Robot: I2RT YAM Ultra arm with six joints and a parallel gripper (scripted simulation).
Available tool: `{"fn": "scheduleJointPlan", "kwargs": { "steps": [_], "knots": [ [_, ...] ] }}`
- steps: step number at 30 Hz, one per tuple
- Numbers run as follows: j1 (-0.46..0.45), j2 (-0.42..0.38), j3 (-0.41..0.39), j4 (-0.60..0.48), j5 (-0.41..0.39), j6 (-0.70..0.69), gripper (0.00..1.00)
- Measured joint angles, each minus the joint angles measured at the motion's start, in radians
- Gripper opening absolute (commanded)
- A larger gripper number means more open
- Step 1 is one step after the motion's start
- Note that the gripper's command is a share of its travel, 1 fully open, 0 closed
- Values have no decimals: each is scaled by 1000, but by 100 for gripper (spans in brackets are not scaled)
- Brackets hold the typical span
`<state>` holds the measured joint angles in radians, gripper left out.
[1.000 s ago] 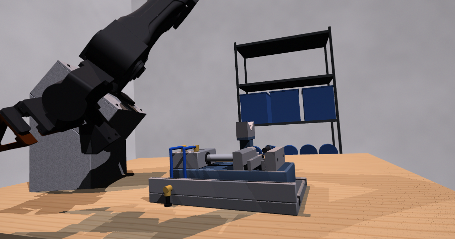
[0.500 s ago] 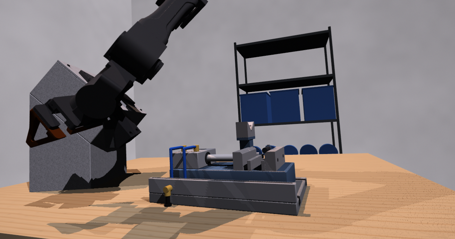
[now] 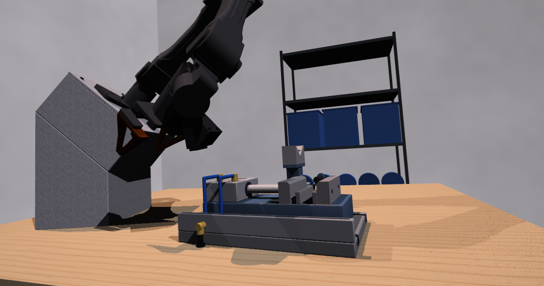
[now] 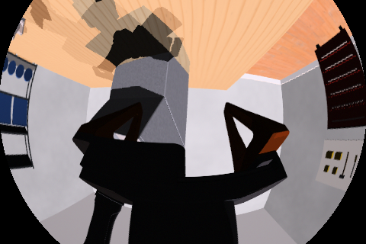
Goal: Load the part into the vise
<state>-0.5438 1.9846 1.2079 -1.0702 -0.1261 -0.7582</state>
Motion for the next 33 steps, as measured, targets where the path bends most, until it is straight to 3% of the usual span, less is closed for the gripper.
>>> {"fn": "scheduleJointPlan", "kwargs": {
  "steps": [15, 33],
  "knots": [
    [167, -280, -110, -43, -219, 458, 100],
    [380, -515, -157, -5, -333, 983, 100]
  ]
}}
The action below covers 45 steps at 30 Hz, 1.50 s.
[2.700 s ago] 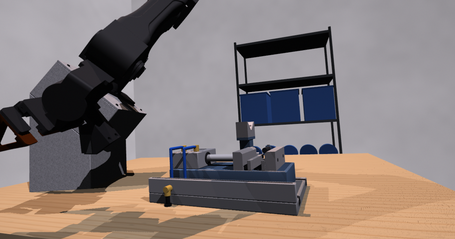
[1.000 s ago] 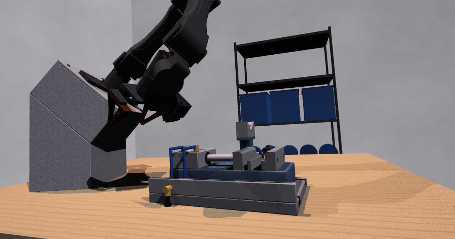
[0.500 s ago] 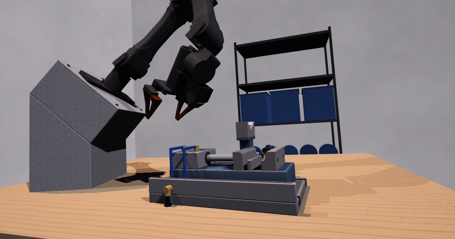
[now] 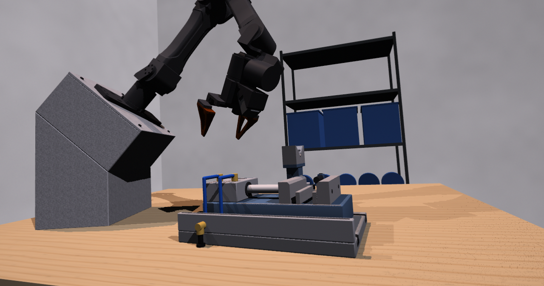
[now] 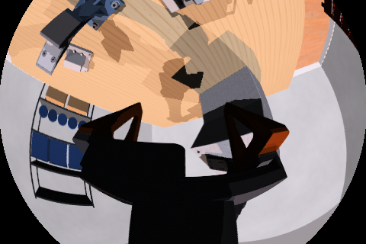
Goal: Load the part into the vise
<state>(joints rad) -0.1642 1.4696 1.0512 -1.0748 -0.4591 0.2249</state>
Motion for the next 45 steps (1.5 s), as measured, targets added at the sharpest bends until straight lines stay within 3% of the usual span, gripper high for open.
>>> {"fn": "scheduleJointPlan", "kwargs": {
  "steps": [21, 31, 39, 45],
  "knots": [
    [303, -173, 26, 128, 34, 636, 100],
    [491, -188, 85, 192, 154, 965, 100],
    [637, -161, 156, 228, 277, 1200, 100],
    [768, -108, 256, 225, 401, 1387, 100]
  ]
}}
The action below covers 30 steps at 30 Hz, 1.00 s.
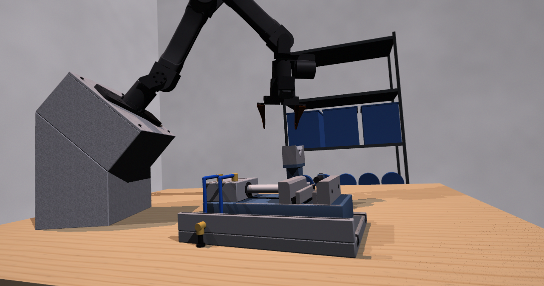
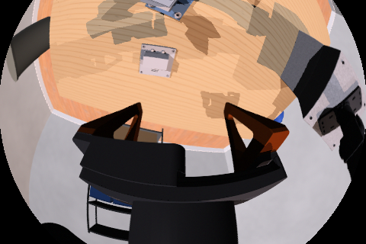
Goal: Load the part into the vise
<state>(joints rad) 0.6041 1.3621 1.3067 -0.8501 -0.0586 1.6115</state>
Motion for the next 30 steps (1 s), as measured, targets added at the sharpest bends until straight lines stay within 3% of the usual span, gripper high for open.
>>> {"fn": "scheduleJointPlan", "kwargs": {
  "steps": [9, 15, 26, 27, 30],
  "knots": [
    [141, 105, 167, -19, 175, 235, 100],
    [179, 150, 235, -51, 250, 327, 100],
    [199, 163, 274, -82, 302, 393, 100],
    [199, 163, 273, -84, 303, 394, 81],
    [199, 163, 274, -87, 305, 397, 81]
  ]
}}
